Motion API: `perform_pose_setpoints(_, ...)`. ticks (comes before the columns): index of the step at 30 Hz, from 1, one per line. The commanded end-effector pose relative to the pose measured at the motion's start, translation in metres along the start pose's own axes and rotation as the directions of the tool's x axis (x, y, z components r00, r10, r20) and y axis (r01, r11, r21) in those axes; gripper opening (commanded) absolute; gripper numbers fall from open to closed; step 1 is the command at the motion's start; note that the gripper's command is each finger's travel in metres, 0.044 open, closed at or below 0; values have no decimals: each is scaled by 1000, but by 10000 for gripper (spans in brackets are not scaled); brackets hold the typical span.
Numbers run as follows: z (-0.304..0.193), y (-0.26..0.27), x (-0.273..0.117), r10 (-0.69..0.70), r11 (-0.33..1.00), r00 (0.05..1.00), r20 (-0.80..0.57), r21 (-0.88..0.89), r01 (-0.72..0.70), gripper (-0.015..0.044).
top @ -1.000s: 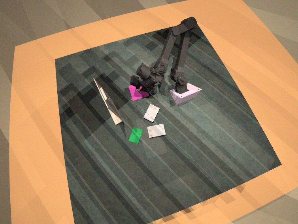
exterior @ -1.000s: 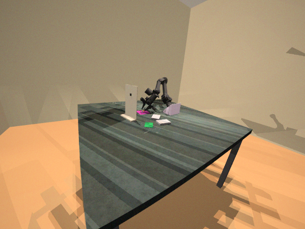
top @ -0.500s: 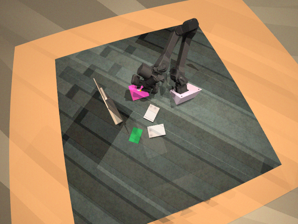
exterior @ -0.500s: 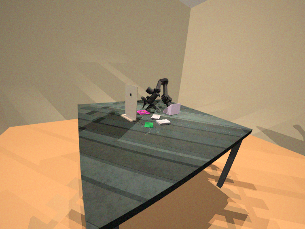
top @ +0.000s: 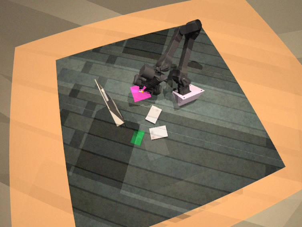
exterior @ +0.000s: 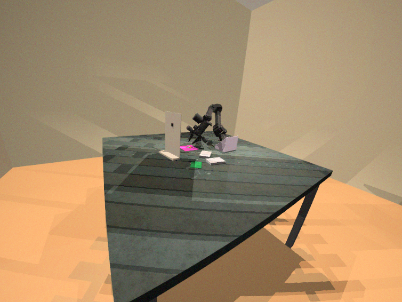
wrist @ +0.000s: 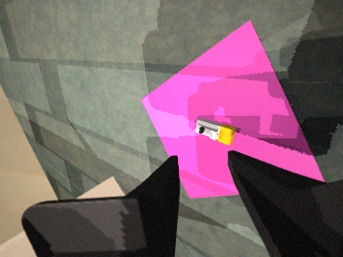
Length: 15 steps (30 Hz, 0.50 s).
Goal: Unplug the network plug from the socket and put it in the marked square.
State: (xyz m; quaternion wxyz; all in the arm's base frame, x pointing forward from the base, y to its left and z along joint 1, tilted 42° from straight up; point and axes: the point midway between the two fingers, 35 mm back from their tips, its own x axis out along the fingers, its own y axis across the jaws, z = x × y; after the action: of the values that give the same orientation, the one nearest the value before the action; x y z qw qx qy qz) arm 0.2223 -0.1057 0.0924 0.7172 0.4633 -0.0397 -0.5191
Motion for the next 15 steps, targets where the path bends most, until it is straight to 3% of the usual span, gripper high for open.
perform_pose_setpoints(1, -1, 5, -4, 1, 1000, 1000, -2, 8, -1, 156)
perform_pose_setpoints(15, -4, 11, -14, -11, 1000, 1000, -7, 10, 11, 156)
